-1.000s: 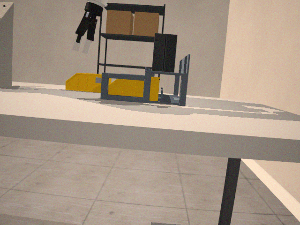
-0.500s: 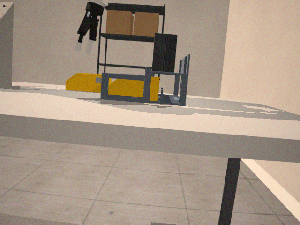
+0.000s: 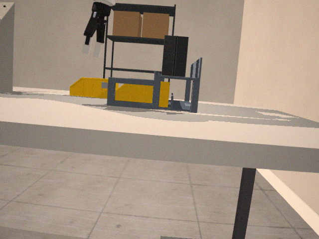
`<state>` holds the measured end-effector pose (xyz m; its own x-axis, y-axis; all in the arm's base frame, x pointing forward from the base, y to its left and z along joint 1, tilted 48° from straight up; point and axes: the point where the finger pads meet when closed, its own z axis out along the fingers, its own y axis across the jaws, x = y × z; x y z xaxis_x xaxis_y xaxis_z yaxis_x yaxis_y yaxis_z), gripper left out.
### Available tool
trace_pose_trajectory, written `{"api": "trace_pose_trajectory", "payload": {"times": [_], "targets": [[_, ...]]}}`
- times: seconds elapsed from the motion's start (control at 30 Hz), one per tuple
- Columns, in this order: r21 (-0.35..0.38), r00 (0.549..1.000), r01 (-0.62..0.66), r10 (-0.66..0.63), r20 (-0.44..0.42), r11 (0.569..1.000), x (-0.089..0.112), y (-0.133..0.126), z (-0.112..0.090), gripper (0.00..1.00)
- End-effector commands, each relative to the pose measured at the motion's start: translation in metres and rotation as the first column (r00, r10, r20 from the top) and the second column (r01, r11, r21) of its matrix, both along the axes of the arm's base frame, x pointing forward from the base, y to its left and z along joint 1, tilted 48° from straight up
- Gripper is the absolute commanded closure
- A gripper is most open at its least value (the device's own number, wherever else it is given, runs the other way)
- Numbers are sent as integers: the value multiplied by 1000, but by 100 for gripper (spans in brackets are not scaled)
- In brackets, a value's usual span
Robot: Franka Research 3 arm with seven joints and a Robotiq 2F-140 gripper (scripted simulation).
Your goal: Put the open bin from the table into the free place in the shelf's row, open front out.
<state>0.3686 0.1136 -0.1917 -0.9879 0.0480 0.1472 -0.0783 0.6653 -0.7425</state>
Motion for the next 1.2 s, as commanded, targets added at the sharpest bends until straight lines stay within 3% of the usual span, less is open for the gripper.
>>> {"api": "trace_pose_trajectory", "payload": {"times": [0.0,1.17], "targets": [[3,1000,9,-9,20,1000,3,2,-1,0],[5,993,-24,23,111,1000,20,15,-7,0]]}}
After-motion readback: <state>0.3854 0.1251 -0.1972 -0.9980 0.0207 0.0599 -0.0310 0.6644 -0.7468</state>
